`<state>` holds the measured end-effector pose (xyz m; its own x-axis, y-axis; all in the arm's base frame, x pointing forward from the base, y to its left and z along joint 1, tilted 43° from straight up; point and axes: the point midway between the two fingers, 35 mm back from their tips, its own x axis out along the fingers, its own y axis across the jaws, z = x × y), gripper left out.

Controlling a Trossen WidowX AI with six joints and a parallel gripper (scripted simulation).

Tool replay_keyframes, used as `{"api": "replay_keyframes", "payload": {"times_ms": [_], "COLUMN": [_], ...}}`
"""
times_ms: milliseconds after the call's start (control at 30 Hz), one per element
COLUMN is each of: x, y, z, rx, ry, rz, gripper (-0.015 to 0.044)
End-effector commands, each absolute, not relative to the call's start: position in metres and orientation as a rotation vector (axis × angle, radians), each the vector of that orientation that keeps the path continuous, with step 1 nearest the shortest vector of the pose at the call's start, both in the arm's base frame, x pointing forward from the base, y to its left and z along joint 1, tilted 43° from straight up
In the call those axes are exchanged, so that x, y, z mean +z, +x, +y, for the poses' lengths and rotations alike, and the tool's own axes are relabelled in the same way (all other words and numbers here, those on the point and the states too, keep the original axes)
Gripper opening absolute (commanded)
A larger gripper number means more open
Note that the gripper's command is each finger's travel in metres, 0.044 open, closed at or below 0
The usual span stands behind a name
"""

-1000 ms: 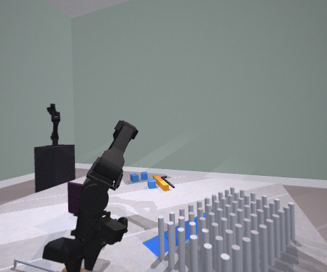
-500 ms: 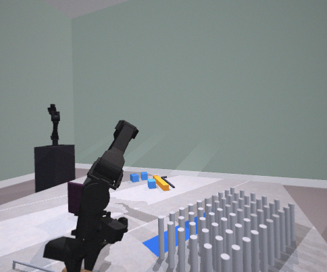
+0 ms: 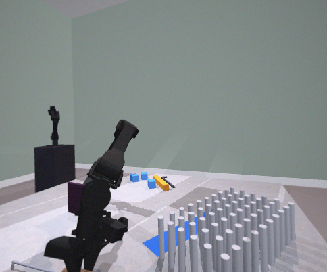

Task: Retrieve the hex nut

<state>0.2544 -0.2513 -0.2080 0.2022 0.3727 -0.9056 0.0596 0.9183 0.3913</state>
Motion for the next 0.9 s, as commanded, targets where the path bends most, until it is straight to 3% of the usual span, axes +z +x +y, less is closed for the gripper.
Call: {"api": "replay_keyframes", "payload": {"times_ms": [0, 867], "x": [-0.2100, -0.2101], "y": [0.2534, 0.2534], "z": [-0.2464, -0.2463], "rx": [0.227, 0.202], "ry": [0.380, 0.336], "rz": [1.359, 1.343], "gripper": [0.0000, 0.0000]}}
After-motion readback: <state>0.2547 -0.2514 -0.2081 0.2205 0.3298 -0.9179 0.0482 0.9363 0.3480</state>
